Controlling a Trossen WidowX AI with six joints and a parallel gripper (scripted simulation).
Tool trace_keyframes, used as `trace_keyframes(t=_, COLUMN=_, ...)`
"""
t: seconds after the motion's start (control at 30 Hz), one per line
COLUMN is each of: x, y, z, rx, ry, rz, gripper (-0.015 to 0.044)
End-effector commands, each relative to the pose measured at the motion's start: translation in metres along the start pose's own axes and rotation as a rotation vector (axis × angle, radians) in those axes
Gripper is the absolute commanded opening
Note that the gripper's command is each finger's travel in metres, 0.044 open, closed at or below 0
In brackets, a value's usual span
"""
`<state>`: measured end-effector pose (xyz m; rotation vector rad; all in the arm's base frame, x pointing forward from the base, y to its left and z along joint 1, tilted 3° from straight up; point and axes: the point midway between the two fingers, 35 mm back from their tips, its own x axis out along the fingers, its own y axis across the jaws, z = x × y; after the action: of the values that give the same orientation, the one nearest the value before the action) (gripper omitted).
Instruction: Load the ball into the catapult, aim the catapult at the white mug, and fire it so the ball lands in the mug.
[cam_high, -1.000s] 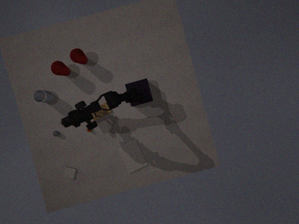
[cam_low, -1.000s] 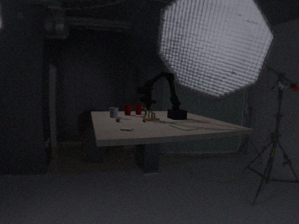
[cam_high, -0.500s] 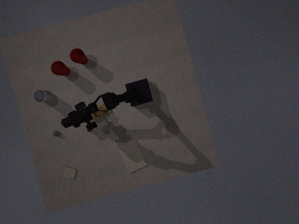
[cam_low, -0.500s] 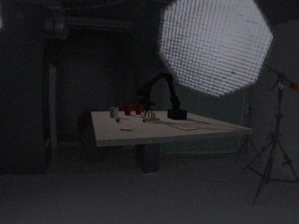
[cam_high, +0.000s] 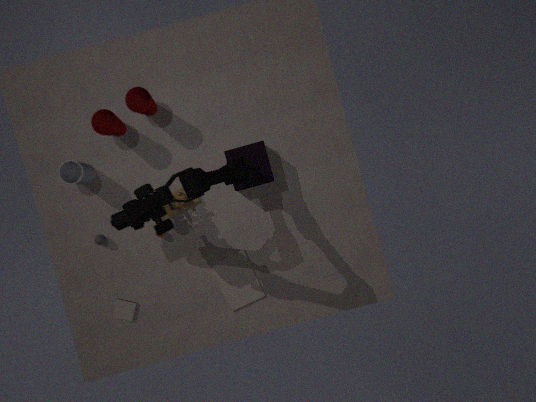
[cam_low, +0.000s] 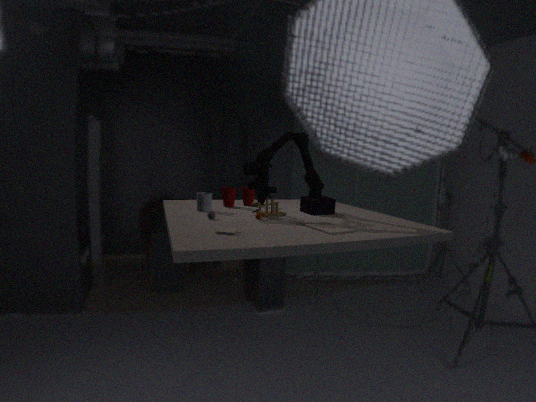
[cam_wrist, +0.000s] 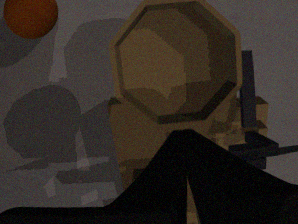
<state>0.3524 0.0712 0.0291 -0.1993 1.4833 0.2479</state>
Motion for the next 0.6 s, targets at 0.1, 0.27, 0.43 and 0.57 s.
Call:
trace_keyframes(t=0.1, x=0.015, y=0.001, z=0.000, rx=0.006, ry=0.006, rz=0.004, gripper=0.0000)
trace_keyframes(t=0.27, x=0.023, y=0.001, z=0.000, rx=0.006, ry=0.006, rz=0.004, gripper=0.0000)
trace_keyframes(t=0.43, x=0.015, y=0.000, z=0.002, rx=0.000, ry=-0.006, rz=0.000, gripper=0.0000)
trace_keyframes(t=0.57, x=0.015, y=0.000, z=0.002, rx=0.000, ry=-0.006, rz=0.000, gripper=0.0000)
